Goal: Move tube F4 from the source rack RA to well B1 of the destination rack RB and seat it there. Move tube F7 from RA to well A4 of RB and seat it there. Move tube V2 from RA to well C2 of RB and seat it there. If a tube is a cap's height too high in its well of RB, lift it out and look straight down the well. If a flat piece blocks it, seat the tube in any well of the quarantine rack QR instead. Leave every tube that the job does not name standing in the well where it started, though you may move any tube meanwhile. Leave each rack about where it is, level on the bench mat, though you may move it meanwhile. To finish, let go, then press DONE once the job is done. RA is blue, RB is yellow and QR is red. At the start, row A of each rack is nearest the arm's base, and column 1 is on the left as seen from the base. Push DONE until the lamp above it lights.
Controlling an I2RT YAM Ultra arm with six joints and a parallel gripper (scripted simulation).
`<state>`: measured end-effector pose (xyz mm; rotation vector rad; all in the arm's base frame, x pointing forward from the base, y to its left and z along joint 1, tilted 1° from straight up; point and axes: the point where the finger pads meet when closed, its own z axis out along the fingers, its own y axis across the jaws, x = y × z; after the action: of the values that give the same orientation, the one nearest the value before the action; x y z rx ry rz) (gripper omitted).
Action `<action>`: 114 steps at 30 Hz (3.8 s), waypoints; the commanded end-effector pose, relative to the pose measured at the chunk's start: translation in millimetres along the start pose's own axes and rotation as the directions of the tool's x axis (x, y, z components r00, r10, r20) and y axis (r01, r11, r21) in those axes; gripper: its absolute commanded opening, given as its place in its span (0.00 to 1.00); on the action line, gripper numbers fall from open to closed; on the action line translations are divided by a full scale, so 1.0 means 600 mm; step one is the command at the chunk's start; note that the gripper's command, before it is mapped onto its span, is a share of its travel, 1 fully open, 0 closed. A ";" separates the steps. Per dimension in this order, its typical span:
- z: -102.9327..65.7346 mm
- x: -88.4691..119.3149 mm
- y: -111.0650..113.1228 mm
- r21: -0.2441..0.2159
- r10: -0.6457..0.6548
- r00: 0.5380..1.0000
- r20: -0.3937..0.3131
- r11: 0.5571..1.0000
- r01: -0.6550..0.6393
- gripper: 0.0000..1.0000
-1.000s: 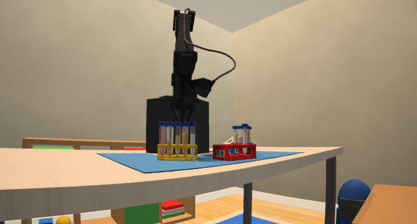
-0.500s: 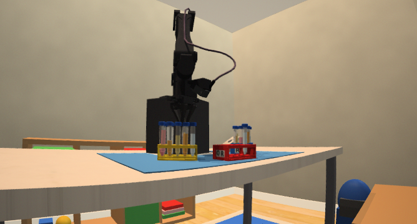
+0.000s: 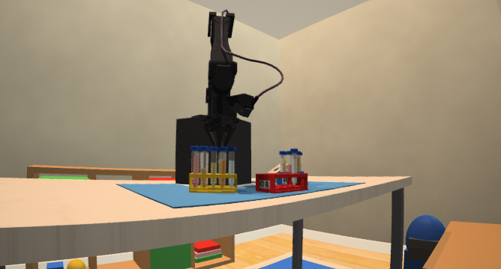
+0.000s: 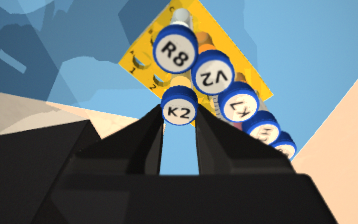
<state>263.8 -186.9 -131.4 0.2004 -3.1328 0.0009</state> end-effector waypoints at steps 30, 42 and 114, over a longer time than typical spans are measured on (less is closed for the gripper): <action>0.008 -0.010 -0.031 0.044 0.012 1.000 0.021 0.999 -0.013 0.00; 0.008 -0.010 -0.031 0.044 0.012 1.000 0.021 0.999 -0.013 0.24; -0.043 0.013 -0.003 0.016 0.012 1.000 0.002 1.000 -0.012 0.30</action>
<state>268.0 -194.2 -115.2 0.1931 -3.1567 0.0517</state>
